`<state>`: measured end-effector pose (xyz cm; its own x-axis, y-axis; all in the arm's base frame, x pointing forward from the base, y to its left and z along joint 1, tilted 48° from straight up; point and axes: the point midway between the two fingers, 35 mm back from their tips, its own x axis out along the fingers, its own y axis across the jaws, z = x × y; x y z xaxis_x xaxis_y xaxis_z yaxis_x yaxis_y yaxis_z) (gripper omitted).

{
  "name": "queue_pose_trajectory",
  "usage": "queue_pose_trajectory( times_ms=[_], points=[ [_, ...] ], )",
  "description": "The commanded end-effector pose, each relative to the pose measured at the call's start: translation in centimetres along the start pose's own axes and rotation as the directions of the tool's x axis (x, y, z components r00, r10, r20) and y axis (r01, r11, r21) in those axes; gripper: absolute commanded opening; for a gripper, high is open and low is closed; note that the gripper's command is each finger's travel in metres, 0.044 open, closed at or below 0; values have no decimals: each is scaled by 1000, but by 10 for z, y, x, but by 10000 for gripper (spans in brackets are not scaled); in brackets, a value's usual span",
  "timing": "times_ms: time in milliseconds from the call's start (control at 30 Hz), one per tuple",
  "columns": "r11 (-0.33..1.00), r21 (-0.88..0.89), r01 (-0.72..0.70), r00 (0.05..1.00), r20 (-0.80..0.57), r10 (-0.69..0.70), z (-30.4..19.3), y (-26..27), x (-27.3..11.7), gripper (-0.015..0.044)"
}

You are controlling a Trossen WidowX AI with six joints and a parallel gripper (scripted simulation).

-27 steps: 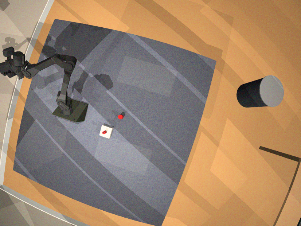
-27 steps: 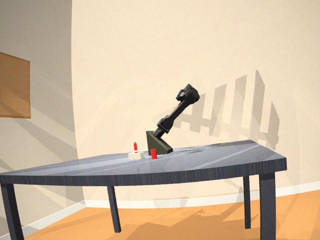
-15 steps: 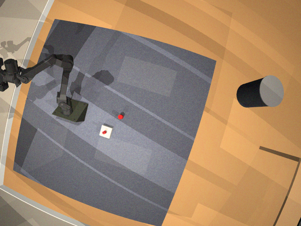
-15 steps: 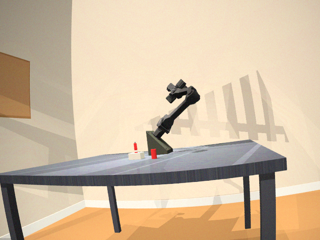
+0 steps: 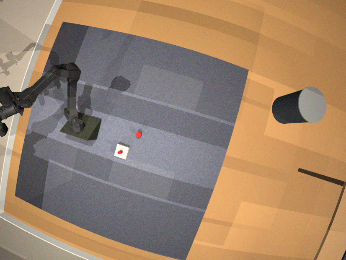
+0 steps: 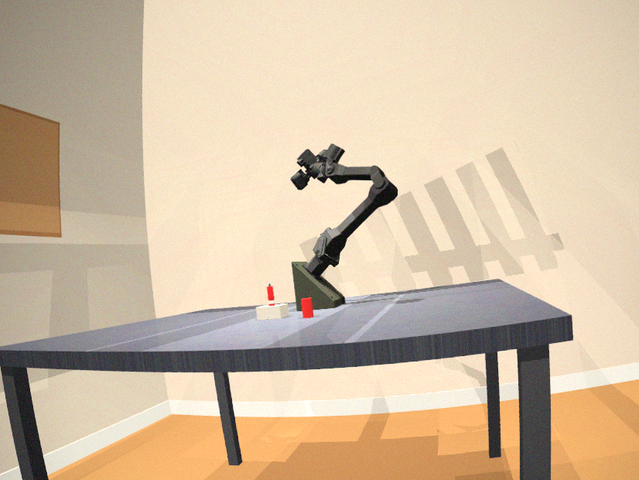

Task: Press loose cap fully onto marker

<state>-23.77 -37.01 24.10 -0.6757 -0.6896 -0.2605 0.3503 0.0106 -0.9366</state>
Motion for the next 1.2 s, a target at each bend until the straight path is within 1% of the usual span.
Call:
queue_pose_trajectory(
  times_ms=[0, 133, 267, 400, 600, 767, 867, 1033, 1167],
  points=[
    [985, 34, -169, 973, 164, 161, 63, 43, -9, 241],
    [941, 35, -335, 905, 288, 312, 117, 85, -30, 241],
    [869, 5, -494, 805, 381, 455, 163, 127, -62, 241],
    [768, -46, -639, 678, 439, 590, 201, 169, -103, 241],
    [598, -166, -784, 469, 473, 746, 241, 224, -180, 241],
    [476, -226, -850, 342, 450, 825, 253, 254, -227, 241],
    [352, -265, -898, 231, 399, 888, 257, 281, -269, 241],
    [129, -304, -944, 48, 261, 964, 249, 322, -347, 241],
    [-37, -290, -956, -72, 111, 991, 229, 349, -408, 241]
  ],
)
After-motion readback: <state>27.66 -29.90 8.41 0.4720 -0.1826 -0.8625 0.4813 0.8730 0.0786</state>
